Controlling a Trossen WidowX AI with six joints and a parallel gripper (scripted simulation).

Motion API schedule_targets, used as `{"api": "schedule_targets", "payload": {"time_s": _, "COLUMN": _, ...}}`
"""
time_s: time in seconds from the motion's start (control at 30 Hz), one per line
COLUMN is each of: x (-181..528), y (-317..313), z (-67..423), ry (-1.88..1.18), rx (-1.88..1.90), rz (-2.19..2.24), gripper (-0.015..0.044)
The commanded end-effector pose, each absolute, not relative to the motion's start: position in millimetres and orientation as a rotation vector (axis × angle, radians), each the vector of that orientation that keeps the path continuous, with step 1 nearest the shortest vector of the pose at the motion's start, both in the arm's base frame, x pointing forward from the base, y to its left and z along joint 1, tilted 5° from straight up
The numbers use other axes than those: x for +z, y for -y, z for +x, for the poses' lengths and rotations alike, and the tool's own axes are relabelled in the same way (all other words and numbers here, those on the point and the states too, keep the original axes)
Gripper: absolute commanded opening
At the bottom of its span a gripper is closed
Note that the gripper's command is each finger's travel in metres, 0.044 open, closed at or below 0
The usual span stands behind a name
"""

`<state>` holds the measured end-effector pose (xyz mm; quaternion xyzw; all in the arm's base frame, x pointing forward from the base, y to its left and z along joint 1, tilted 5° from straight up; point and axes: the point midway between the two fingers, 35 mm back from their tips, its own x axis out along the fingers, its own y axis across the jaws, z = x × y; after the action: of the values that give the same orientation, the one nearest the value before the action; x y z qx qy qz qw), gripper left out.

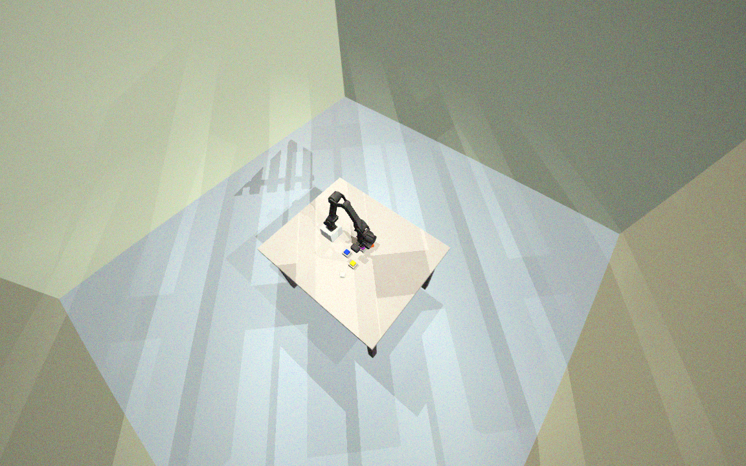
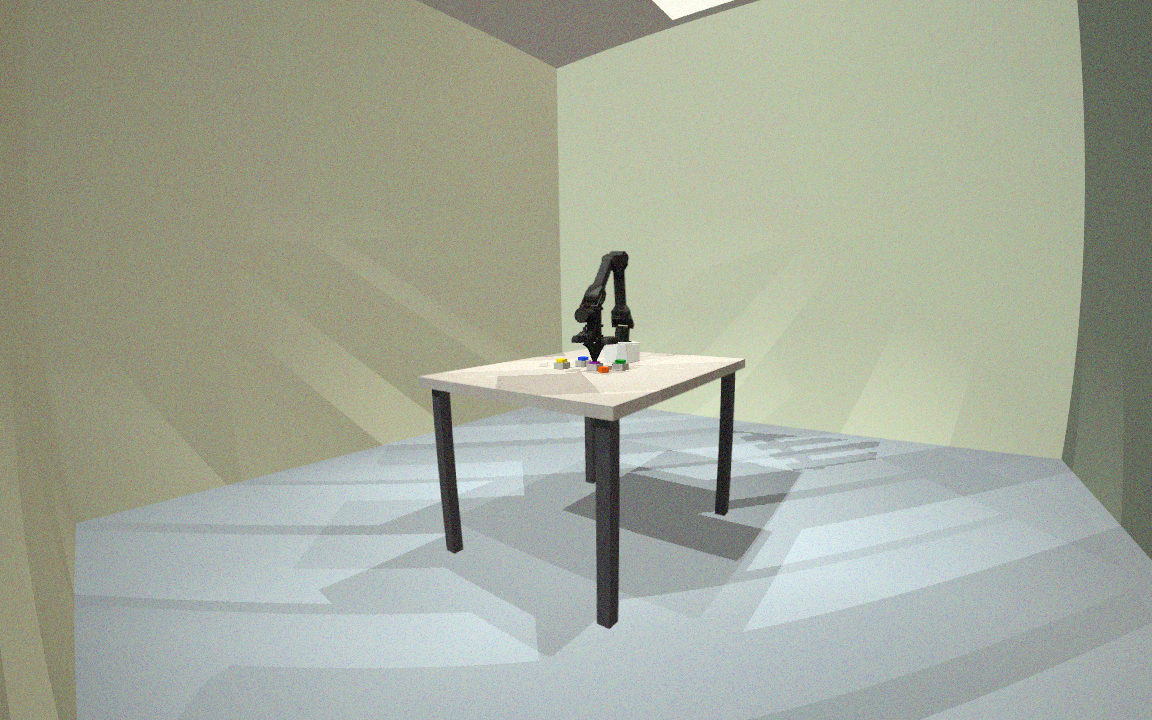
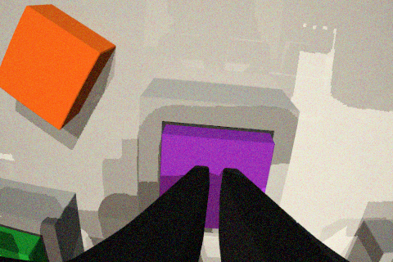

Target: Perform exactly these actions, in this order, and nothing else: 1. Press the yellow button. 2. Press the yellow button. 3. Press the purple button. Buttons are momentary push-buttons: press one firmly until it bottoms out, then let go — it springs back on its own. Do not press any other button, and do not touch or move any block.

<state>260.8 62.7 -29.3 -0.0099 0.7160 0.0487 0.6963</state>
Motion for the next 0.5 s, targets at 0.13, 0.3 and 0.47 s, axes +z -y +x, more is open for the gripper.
{"api": "schedule_targets", "payload": {"time_s": 0.13, "x": -26.8, "y": -62.6, "z": 260.9, "ry": -1.598, "rx": 0.108, "rz": -0.022, "gripper": 0.0020}}
{"api": "schedule_targets", "payload": {"time_s": 0.3, "x": 2.1, "y": -61.0, "z": 260.6, "ry": -1.608, "rx": 0.107, "rz": -0.019, "gripper": 0.0020}}
{"api": "schedule_targets", "payload": {"time_s": 0.47, "x": 11.1, "y": -81.3, "z": 263.1, "ry": -1.607, "rx": 0.107, "rz": -0.018, "gripper": 0.0099}}
